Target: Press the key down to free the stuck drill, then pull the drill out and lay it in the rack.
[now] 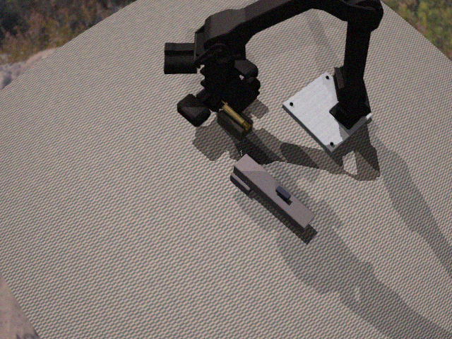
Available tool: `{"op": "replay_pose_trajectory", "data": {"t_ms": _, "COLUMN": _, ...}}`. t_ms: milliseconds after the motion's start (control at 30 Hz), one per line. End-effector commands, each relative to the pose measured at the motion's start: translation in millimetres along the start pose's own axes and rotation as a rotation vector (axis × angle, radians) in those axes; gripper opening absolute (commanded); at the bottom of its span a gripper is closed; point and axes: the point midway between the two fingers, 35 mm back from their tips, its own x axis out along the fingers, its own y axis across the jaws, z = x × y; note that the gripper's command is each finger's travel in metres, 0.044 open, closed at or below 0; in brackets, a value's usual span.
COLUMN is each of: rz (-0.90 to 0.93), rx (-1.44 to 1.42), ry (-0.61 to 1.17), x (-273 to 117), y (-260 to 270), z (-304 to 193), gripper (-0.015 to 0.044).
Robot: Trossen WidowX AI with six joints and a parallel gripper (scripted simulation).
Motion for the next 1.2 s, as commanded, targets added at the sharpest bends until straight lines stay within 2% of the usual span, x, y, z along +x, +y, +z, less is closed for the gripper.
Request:
{"op": "replay_pose_trajectory", "data": {"t_ms": 0, "rz": 0.004, "rx": -0.002, "ry": -0.001, "x": 6, "y": 0, "z": 0, "gripper": 0.0000}}
{"op": "replay_pose_trajectory", "data": {"t_ms": 267, "rz": 0.004, "rx": -0.002, "ry": -0.001, "x": 15, "y": 1, "z": 0, "gripper": 0.0000}}
{"op": "replay_pose_trajectory", "data": {"t_ms": 833, "rz": 0.003, "rx": 0.000, "ry": 0.000, "x": 9, "y": 1, "z": 0, "gripper": 0.0440}}
{"op": "replay_pose_trajectory", "data": {"t_ms": 1167, "rz": 0.004, "rx": -0.002, "ry": -0.001, "x": -29, "y": 2, "z": 2, "gripper": 0.0440}}
